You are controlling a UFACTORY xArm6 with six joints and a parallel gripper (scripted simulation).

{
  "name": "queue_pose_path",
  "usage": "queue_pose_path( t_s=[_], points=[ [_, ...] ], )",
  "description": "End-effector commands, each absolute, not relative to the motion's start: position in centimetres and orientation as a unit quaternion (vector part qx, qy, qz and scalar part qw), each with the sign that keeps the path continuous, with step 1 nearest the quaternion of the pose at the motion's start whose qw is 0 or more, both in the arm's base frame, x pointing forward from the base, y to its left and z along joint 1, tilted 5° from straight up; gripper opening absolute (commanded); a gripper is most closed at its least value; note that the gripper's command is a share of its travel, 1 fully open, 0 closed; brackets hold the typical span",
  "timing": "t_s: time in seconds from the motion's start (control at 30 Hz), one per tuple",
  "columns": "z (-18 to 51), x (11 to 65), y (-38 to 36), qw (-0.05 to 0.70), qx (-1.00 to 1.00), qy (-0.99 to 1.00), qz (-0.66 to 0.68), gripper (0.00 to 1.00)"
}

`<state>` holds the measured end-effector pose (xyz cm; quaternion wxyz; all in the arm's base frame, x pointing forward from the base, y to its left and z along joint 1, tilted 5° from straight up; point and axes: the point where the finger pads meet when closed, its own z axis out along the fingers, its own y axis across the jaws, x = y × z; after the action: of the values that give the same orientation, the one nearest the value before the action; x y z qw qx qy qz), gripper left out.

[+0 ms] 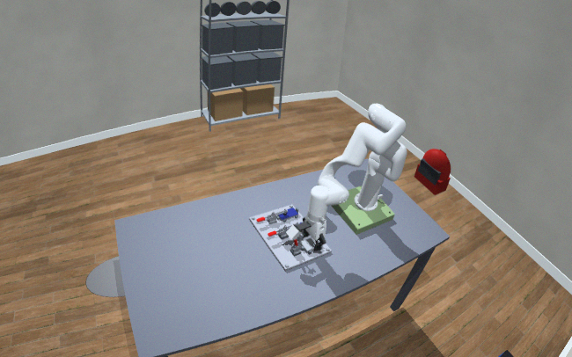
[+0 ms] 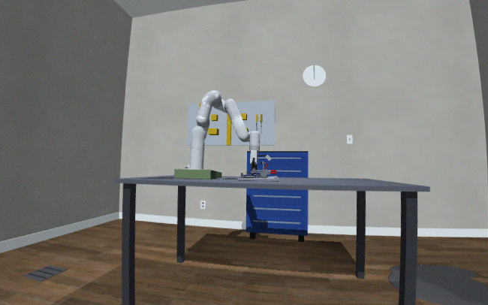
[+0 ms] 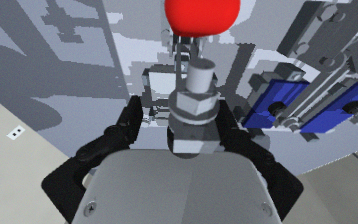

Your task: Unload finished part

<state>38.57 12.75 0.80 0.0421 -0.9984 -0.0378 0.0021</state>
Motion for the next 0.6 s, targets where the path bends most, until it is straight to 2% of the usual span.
queue_pose_path(
  t_s=[0.0,0.57],
  points=[
    [0.62,38.7,12.81,0.043,-0.998,-0.038,0.0,1.0],
    [0.38,38.7,12.83,0.043,-0.998,-0.038,0.0,1.0]
  ],
)
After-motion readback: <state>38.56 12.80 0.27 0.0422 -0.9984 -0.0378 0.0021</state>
